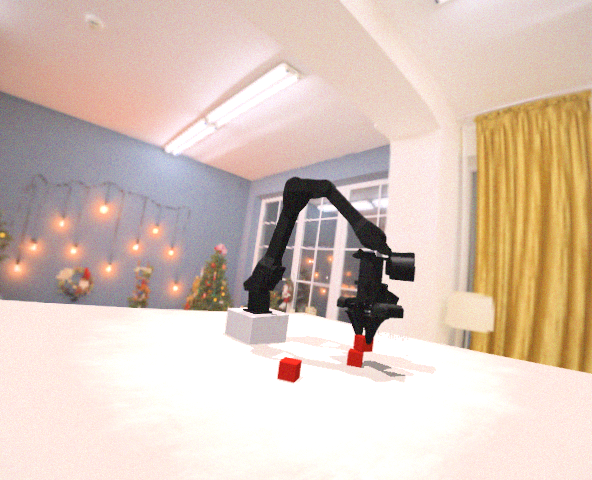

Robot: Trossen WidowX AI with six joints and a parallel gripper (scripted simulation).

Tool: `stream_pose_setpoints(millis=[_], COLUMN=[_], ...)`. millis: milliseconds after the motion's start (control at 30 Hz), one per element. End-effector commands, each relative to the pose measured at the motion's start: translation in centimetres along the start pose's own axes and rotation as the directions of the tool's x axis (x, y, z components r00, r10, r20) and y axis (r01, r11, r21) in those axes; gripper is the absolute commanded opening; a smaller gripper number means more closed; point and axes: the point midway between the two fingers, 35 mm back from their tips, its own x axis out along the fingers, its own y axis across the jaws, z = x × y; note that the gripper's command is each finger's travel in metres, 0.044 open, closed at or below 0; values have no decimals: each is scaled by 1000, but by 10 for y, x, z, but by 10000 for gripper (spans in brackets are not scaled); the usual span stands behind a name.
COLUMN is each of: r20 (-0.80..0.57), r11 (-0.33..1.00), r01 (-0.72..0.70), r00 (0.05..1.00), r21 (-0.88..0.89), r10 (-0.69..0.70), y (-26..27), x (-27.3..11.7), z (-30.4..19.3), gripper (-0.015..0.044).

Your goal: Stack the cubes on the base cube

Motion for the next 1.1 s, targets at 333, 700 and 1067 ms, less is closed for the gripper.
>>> stream_pose_setpoints(millis=[333, 700, 1067], r20=[0, 0, -2], r11=[1000, 1000, 993], r01=[0, 0, 0], r00=[1000, 1000, 1000], r21=[0, 0, 119], r10=[0, 0, 1], y=[0, 0, -22], x=[-8, -27, -35], z=[0, 0, -33], gripper=[205, 205, 265])
